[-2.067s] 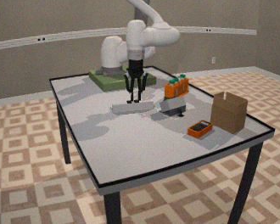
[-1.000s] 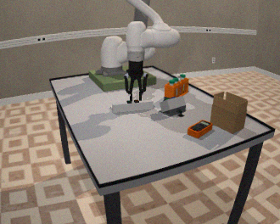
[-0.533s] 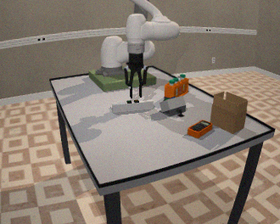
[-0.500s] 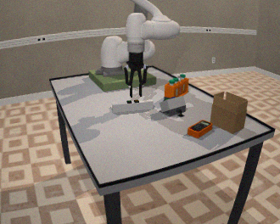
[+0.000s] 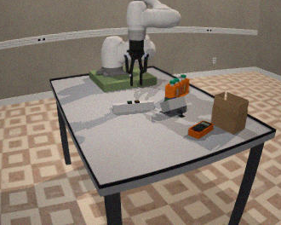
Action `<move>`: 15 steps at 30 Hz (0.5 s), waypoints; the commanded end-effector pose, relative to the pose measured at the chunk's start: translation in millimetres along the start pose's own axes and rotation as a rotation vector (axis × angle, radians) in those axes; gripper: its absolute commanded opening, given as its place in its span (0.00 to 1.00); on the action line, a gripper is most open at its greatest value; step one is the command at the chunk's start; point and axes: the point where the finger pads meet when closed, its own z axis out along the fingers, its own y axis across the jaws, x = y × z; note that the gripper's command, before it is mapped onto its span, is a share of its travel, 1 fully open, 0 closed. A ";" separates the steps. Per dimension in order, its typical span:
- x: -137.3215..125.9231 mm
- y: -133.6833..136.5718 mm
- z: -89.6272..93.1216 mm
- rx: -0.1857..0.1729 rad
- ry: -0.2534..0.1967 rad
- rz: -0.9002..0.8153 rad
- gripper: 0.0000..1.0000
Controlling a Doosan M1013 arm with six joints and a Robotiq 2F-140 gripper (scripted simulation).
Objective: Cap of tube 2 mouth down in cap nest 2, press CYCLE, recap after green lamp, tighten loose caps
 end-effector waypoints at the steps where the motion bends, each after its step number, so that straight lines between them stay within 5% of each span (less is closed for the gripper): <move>1: -0.5 0.1 -18.9 0.000 -0.001 0.000 0.36; 6: -0.4 0.1 -26.8 -0.001 -0.001 0.000 0.36; 7: -3.5 7.6 -24.7 -0.001 -0.001 0.084 0.10; 9: -3.5 7.6 -24.7 -0.001 -0.001 0.084 0.10; 15: -18.7 44.3 -14.1 -0.002 -0.001 0.474 0.10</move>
